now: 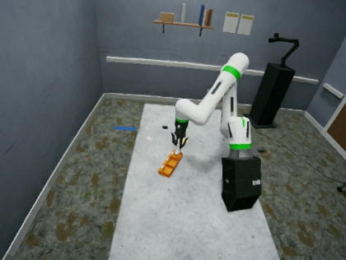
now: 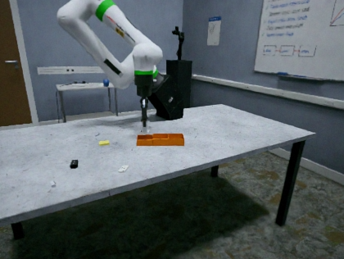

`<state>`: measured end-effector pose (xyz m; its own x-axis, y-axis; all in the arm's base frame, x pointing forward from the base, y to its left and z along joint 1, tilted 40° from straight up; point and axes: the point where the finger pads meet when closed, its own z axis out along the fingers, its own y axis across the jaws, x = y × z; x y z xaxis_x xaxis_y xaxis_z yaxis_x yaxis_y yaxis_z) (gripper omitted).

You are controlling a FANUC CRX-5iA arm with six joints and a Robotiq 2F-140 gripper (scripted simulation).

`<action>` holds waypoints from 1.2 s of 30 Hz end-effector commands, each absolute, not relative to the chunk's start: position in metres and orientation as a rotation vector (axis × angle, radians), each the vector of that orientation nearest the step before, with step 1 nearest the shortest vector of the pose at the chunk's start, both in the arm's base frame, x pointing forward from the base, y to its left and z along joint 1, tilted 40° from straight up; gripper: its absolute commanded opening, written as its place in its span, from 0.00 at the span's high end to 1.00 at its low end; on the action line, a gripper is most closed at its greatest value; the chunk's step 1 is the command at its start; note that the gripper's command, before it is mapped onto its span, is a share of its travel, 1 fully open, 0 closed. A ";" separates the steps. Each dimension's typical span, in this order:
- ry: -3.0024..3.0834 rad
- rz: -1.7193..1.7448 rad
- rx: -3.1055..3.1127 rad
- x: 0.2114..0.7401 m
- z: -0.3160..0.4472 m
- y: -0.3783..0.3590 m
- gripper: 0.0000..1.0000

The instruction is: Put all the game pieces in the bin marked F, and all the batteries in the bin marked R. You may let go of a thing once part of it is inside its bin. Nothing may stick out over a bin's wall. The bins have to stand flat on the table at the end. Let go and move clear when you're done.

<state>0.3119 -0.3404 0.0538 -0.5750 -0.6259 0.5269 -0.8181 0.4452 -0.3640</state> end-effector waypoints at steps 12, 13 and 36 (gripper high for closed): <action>-2.386 0.860 1.236 0.312 0.039 -0.353 0.79; -2.386 0.860 1.236 0.312 0.037 -0.354 0.79; -2.386 0.860 1.236 0.312 0.020 -0.369 0.79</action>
